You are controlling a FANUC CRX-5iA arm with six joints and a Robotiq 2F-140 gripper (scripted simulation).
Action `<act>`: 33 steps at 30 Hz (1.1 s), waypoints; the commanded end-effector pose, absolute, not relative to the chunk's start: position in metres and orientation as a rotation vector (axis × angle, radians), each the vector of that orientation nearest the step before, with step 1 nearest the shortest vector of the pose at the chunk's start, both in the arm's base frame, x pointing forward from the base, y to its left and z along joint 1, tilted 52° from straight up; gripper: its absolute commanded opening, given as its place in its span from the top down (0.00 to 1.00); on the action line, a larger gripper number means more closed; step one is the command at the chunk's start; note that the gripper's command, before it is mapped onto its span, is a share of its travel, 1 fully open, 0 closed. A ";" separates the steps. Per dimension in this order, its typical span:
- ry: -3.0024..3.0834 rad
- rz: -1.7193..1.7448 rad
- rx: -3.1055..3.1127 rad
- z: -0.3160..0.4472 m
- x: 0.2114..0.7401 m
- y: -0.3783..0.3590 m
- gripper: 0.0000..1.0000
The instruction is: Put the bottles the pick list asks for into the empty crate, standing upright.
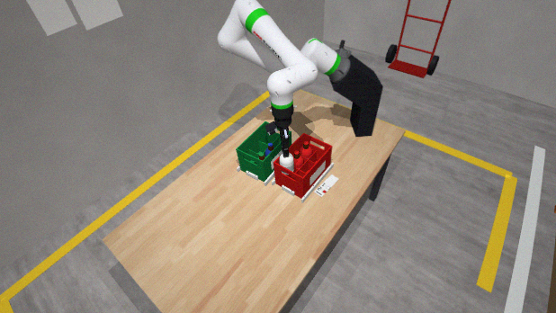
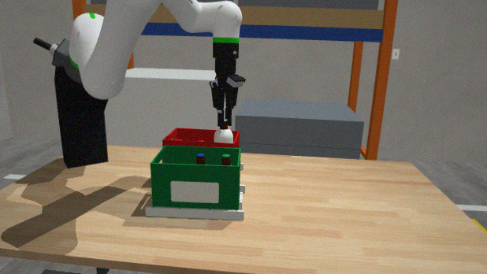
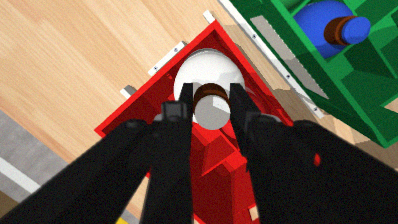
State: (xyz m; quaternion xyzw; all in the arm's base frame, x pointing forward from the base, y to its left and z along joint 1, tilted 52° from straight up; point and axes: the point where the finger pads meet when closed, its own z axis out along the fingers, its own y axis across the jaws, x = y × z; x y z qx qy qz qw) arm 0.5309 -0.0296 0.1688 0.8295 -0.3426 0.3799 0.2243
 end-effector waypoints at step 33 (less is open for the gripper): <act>-0.945 1.050 2.290 0.151 0.546 -0.048 0.90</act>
